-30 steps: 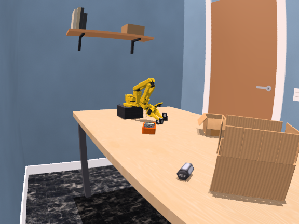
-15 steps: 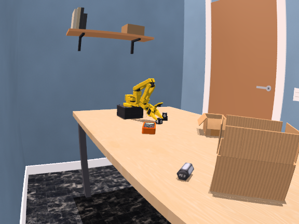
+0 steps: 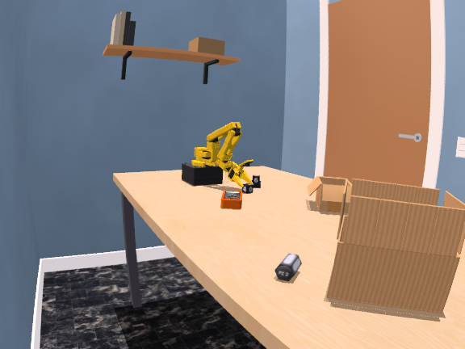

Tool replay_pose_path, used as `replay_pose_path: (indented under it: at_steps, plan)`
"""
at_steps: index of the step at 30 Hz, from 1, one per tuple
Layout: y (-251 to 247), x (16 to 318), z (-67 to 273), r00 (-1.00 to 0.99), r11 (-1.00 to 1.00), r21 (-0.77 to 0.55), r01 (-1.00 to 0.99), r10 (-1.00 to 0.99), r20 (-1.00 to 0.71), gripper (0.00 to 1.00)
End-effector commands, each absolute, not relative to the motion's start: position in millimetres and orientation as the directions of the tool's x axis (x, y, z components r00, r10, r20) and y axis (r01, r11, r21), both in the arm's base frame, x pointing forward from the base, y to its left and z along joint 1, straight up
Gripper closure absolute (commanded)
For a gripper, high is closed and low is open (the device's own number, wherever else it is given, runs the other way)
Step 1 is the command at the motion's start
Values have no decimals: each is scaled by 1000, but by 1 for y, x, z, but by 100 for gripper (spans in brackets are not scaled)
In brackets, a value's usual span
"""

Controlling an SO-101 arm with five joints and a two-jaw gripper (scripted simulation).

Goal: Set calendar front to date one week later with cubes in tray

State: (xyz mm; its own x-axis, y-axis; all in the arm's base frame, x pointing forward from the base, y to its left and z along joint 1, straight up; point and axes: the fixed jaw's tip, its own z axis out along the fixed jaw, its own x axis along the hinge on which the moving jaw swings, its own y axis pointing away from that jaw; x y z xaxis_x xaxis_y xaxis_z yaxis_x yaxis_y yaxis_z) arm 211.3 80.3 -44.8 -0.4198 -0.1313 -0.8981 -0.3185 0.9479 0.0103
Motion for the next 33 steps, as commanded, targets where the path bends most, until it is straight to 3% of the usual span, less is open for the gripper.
replay_pose_path:
  at_steps: [1, 18, 33]
  plan:
    - [77, 208, -39, -424, 950, 4, -312, -135, -896, 64]
    - [66, 174, -15, -511, 950, 2, -313, -167, -843, 64]
    - [65, 172, -13, -517, 950, 1, -314, -170, -839, 64]
